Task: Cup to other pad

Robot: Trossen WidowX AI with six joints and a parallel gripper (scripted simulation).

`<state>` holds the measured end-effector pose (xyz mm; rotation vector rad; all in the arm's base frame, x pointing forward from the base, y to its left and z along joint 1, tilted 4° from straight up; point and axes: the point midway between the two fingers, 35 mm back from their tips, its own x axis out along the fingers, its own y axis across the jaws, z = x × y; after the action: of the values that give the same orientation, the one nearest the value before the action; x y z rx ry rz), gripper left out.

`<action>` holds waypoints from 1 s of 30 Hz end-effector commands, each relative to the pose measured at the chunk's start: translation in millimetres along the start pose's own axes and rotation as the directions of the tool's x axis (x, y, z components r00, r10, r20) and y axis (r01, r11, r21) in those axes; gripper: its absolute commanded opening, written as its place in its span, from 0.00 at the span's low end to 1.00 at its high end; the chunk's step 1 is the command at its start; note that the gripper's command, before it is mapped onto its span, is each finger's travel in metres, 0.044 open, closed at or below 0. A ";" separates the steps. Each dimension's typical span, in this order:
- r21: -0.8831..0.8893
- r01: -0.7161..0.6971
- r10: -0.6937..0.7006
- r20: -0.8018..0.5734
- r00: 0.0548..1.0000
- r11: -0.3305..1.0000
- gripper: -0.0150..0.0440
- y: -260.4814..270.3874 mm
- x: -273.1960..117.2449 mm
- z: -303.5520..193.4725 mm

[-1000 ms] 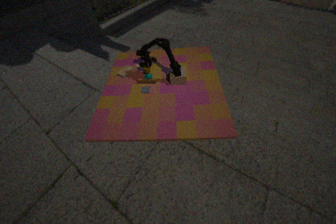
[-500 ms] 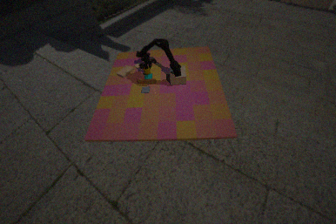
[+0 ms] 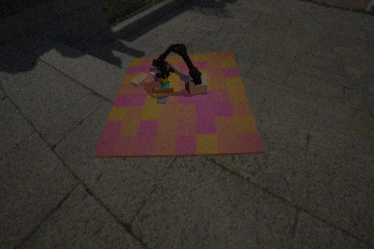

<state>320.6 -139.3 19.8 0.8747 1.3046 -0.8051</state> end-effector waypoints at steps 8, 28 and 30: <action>-0.003 0.003 -0.003 -0.008 1.000 1.000 0.25 -2.5 22.3 -3.2; -0.001 0.002 -0.002 -0.003 1.000 1.000 0.48 -1.5 20.1 -1.3; -0.001 0.002 -0.002 -0.003 1.000 1.000 0.50 -1.5 20.1 -1.3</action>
<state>320.4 -138.9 -1.2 0.8747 1.3094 -0.8055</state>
